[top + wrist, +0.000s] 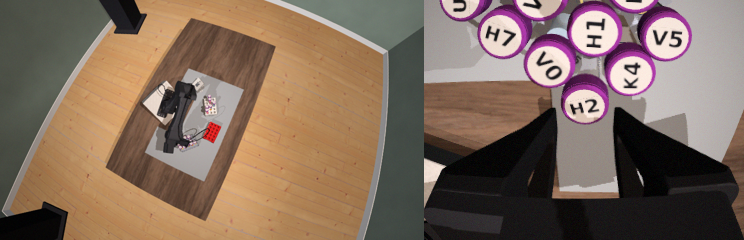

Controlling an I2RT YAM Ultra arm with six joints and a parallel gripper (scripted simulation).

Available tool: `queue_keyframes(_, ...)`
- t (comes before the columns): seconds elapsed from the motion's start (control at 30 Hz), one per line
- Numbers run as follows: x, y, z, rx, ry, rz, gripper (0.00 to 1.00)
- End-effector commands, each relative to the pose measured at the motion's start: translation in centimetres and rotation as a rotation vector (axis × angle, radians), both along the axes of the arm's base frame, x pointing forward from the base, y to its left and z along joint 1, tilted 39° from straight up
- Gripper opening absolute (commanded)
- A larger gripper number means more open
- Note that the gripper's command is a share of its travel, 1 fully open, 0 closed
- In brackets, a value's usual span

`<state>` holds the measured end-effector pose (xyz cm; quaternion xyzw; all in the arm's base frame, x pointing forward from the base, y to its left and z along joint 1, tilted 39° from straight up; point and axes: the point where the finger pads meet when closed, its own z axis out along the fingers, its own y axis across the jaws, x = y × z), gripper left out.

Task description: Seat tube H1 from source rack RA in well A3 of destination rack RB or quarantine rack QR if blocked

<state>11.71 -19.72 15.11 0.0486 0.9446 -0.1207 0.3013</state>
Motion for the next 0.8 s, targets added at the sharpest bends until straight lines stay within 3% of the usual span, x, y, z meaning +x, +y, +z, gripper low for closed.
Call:
queue_keyframes(0.0,0.1,-0.3,1.3,-0.058,-0.015,-0.01,0.3)
queue_keyframes(0.13,0.2,0.2,0.3,-0.031,-0.009,-0.005,0.3)
queue_keyframes(0.23,0.3,-0.3,1.1,-0.059,-0.012,-0.008,0.3)
queue_keyframes(0.43,0.1,0.0,0.1,-0.032,-0.009,-0.018,0.3)
queue_keyframes(0.53,0.5,-0.3,0.8,-0.053,-0.012,-0.005,0.3)
queue_keyframes(0.63,0.4,0.0,0.0,-0.033,-0.01,-0.01,0.3)
queue_keyframes(0.77,0.7,-0.2,0.4,-0.047,-0.014,-0.004,0.3)
